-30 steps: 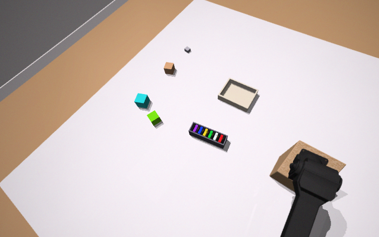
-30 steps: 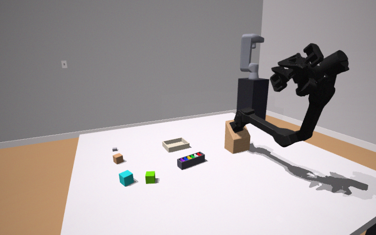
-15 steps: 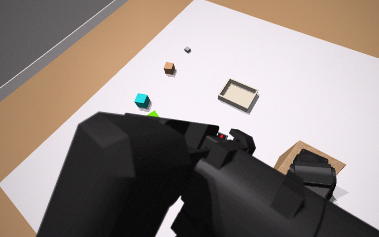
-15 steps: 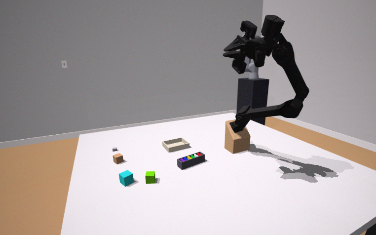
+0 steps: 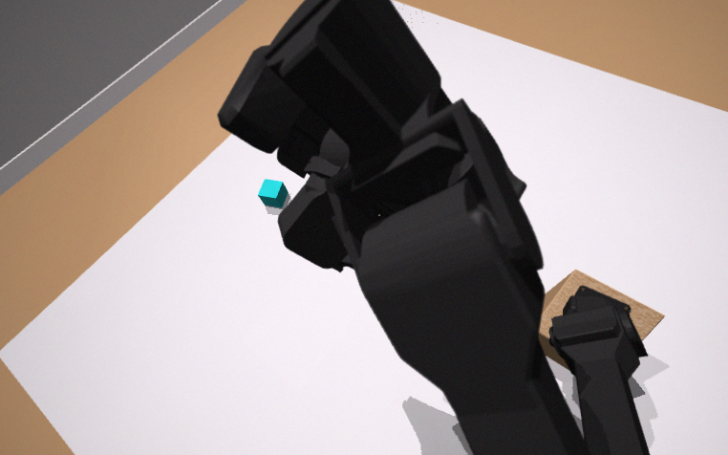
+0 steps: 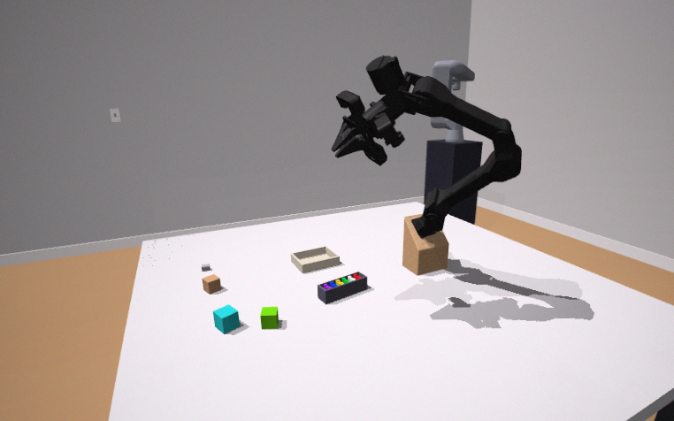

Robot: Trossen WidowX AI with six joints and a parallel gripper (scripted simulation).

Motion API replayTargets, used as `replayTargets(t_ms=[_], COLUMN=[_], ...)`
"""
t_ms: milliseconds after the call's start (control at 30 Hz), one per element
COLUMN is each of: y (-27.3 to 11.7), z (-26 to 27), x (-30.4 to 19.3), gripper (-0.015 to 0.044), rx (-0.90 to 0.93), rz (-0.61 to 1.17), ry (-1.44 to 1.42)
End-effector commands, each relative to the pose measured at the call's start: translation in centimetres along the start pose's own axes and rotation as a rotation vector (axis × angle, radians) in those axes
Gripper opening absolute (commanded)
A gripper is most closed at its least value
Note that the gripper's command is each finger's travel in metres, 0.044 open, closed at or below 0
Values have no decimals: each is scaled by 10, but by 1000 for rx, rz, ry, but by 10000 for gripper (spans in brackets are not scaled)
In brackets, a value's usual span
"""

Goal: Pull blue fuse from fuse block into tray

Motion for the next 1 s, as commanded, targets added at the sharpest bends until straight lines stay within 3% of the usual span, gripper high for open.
replayTargets(t_ms=[0,300,567,967], y=[59,148,198,203], z=[34,122,218,226], x=[-10,-25,-32,-32], gripper=[74,74,74,74], rx=[193,563,905,932], rz=[-61,-130,-166,-168], ry=[22,55,64,64])
Point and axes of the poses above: the point midway between the two fingers, 35 mm back from their tips, its own y axis out along the fingers, its own z axis across the jaws, x = y × z, the point moved 5 cm from there along -y, back along the fingers, and after that the axes turned 6 degrees about y, right-handed, at the moved point
